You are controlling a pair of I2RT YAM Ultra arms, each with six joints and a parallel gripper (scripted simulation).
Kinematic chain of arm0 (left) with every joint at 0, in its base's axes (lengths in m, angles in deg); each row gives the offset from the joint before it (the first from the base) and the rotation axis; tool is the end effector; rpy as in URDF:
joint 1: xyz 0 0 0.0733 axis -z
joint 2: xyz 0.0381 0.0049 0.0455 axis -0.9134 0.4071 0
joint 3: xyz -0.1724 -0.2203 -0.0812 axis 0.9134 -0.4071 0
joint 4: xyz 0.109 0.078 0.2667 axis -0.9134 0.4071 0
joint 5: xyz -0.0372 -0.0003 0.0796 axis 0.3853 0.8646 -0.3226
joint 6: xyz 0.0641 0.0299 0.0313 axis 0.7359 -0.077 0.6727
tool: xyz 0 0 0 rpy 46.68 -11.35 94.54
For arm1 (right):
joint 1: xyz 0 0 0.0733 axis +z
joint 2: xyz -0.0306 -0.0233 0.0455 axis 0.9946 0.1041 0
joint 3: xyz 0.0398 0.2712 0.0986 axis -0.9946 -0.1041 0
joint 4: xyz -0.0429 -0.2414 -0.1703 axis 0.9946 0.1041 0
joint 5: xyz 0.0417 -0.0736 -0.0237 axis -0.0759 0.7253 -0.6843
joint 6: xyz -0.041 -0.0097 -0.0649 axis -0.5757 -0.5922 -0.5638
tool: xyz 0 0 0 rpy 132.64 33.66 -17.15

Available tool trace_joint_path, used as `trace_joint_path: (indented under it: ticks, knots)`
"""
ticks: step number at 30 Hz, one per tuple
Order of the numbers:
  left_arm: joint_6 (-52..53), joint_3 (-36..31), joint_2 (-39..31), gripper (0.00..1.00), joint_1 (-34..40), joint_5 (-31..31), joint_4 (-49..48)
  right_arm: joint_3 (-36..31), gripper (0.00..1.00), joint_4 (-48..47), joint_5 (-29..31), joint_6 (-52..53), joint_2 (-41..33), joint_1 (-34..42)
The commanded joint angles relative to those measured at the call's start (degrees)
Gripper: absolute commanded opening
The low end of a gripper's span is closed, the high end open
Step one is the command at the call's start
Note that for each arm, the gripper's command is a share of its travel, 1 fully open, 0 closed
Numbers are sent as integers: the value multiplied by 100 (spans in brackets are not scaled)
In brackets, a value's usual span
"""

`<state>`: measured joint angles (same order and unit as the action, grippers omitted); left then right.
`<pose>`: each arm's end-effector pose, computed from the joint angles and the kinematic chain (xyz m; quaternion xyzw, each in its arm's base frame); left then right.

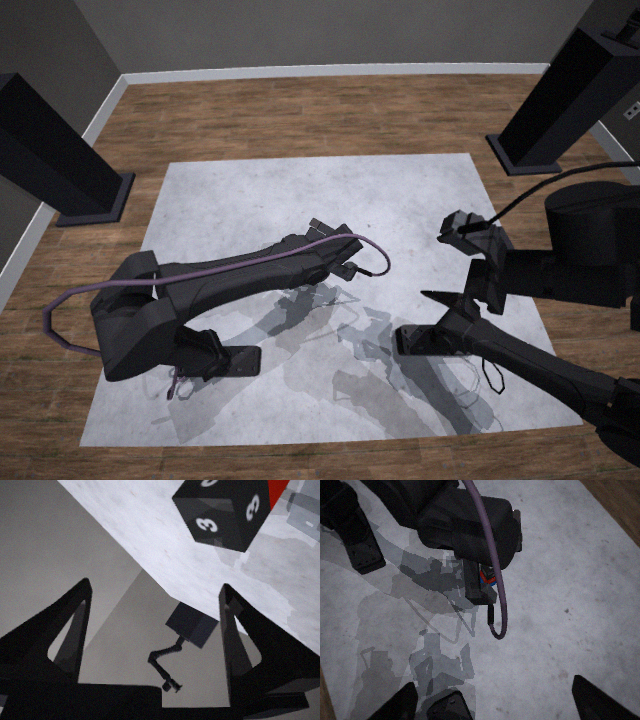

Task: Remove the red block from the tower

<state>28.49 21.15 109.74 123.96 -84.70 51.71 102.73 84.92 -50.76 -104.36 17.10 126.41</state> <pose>0.2211 -0.2717 0.1797 0.8024 0.4626 0.3520 0.1349 0.0469 0.0618 0.4157 -0.5262 0.7592 0.1550 0.3503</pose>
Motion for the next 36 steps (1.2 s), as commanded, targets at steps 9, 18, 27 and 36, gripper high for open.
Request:
trace_joint_path:
  ticks: [9, 18, 27, 36]
  knots:
    - [2596, -335, 246, 100, 380, 367, -637, -619, 100, 401, 498, 713, -1074, -604]
    - [3640, -723, 426, 100, 825, 341, -858, -1005, 100, 439, 1240, 1552, -1743, 29]
    - [4560, -1017, 620, 100, 1208, 460, -1028, -1250, 100, 512, 1606, 1998, -2188, 1759]
    - [4730, -1043, 622, 100, 1264, 440, -1099, -1291, 100, 542, 1647, 2138, -2293, 2452]
